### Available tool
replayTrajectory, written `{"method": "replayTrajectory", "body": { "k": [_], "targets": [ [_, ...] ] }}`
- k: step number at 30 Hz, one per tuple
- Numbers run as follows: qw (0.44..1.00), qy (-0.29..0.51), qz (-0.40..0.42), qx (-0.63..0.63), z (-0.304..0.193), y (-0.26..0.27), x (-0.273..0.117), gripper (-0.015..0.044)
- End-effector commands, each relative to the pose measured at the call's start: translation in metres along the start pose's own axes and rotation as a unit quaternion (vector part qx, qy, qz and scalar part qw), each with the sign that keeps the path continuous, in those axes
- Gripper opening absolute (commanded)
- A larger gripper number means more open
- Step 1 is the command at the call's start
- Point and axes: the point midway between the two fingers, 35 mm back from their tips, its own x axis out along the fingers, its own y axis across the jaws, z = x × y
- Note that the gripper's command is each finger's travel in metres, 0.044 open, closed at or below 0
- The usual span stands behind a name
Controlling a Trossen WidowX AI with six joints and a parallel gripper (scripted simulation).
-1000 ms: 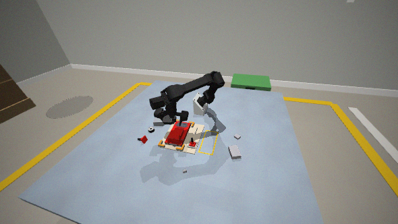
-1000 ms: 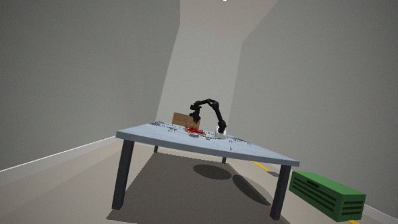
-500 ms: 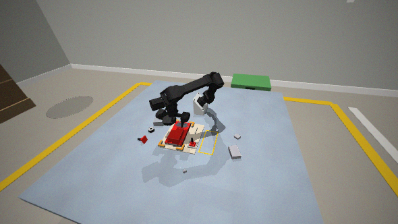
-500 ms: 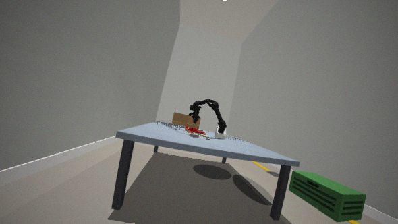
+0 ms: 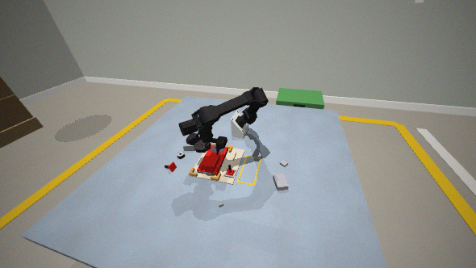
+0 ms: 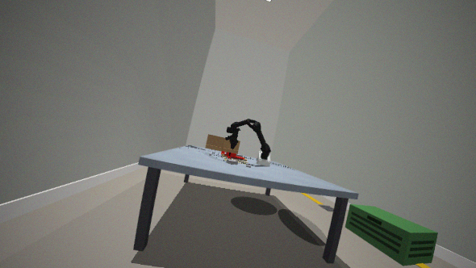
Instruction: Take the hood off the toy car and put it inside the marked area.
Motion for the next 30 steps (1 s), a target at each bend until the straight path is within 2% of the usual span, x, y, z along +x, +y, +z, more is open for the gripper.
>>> {"method": "replayTrajectory", "body": {
  "k": [1,30],
  "targets": [
    [1.0,0.003,0.004,0.004,-0.001,0.0,0.007,0.044],
    [1.0,0.002,0.005,0.003,-0.002,0.002,0.035,0.044]
  ]
}}
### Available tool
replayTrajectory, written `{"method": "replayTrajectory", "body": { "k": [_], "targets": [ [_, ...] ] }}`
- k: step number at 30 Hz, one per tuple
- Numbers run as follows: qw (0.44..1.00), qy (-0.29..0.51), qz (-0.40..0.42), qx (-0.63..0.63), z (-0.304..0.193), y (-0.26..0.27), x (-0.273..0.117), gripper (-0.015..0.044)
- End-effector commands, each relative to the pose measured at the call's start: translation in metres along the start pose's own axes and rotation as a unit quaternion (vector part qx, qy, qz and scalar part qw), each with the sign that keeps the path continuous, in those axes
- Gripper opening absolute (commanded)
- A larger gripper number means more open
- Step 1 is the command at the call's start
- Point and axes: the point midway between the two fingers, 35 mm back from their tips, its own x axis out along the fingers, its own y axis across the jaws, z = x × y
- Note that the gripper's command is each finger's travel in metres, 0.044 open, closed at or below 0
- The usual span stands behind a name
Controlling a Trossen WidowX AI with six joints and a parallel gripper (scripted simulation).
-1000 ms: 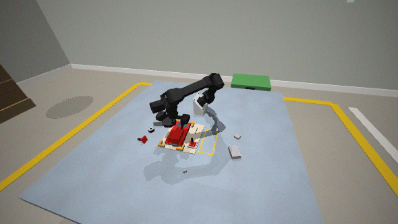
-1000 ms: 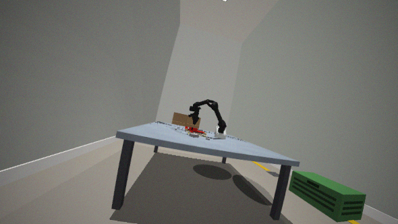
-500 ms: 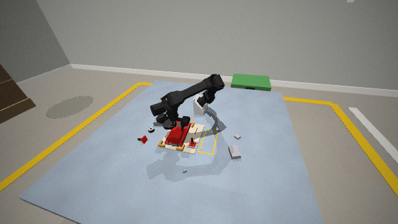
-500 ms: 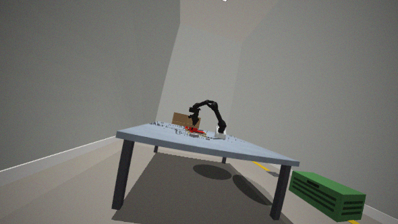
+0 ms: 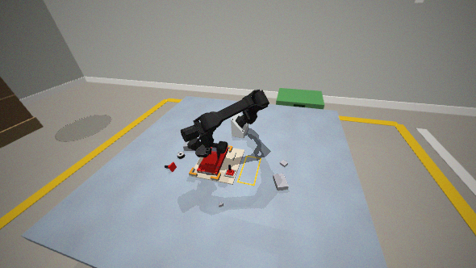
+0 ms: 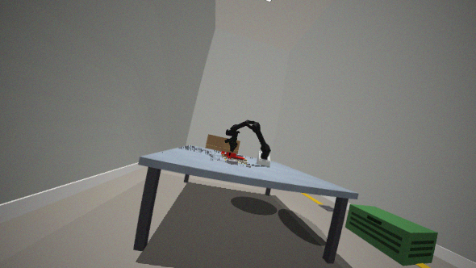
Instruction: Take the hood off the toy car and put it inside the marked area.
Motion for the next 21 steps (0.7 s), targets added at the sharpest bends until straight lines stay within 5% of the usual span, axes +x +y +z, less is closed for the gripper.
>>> {"method": "replayTrajectory", "body": {
  "k": [1,21],
  "targets": [
    [1.0,0.003,0.004,0.004,-0.0019,0.0004,0.0069,0.044],
    [1.0,0.003,0.004,0.004,-0.0023,0.0007,0.0157,0.044]
  ]
}}
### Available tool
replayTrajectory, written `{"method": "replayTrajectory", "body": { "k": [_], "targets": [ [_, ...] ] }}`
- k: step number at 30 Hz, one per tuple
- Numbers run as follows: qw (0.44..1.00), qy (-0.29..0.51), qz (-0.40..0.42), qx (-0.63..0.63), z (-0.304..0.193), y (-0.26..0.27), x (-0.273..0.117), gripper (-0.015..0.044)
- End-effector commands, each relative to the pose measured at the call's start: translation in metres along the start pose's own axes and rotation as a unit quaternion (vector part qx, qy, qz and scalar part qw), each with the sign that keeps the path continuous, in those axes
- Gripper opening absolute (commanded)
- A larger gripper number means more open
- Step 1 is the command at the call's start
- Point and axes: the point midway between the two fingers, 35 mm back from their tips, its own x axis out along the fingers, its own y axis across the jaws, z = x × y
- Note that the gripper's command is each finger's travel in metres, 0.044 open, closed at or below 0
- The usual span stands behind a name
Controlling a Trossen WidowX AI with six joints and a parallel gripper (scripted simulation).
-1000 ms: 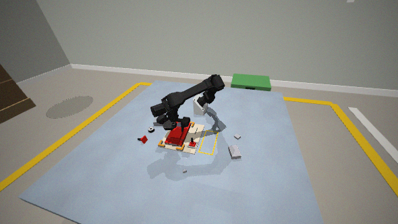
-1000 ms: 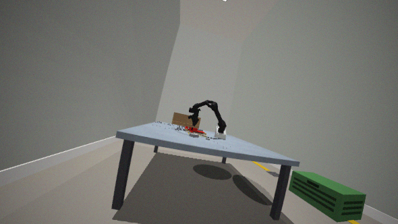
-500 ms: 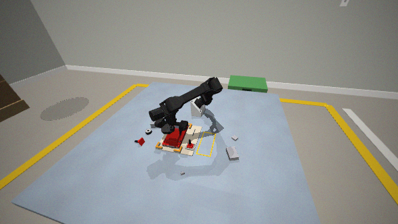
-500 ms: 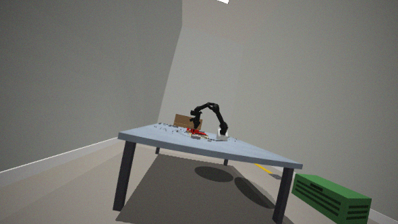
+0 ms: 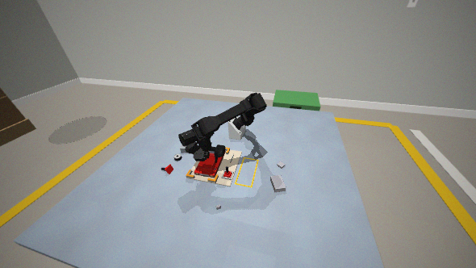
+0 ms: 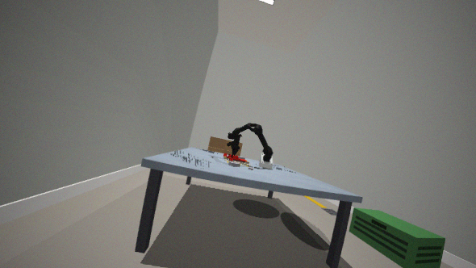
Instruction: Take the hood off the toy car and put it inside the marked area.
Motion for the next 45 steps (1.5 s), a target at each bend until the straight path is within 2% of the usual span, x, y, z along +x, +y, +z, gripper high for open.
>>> {"method": "replayTrajectory", "body": {
  "k": [1,35,39,45],
  "targets": [
    [1.0,0.001,0.003,0.003,-0.001,0.0,0.004,0.044],
    [1.0,0.001,0.003,0.003,-0.001,0.0,0.02,0.044],
    [1.0,0.0,0.0,0.0,0.0,0.0,0.017,0.0335],
    [1.0,0.0,0.0,0.0,0.0,0.0,0.017,0.0295]
  ]
}}
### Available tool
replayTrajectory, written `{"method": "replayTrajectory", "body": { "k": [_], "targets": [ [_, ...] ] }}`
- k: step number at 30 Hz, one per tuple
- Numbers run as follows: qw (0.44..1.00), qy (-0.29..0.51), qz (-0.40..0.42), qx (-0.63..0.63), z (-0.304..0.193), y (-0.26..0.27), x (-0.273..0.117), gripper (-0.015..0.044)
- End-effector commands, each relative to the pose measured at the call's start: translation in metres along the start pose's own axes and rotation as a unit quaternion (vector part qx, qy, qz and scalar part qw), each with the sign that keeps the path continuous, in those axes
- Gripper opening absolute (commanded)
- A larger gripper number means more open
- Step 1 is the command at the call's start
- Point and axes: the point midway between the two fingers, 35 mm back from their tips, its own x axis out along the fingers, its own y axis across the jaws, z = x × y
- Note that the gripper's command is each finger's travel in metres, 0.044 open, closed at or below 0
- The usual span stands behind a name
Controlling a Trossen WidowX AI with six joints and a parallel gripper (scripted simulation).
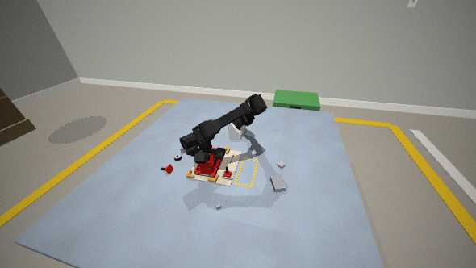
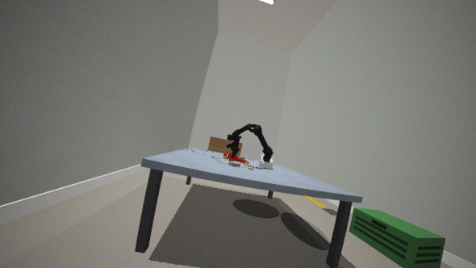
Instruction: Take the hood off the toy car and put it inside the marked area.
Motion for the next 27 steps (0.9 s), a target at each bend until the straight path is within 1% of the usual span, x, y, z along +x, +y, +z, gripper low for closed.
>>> {"method": "replayTrajectory", "body": {
  "k": [1,3,13,14,27],
  "targets": [
    [1.0,0.0,-0.001,-0.001,0.0,0.0,0.0,0.0288],
    [1.0,0.0,-0.001,-0.001,0.0,0.0,0.0,0.0275],
    [1.0,0.0,-0.001,-0.001,0.0,0.0,-0.005,0.0012],
    [1.0,0.0,-0.001,-0.001,0.0,0.0,-0.006,0.0],
    [1.0,0.0,-0.001,0.0,0.0,0.0,-0.014,0.0]
  ]
}}
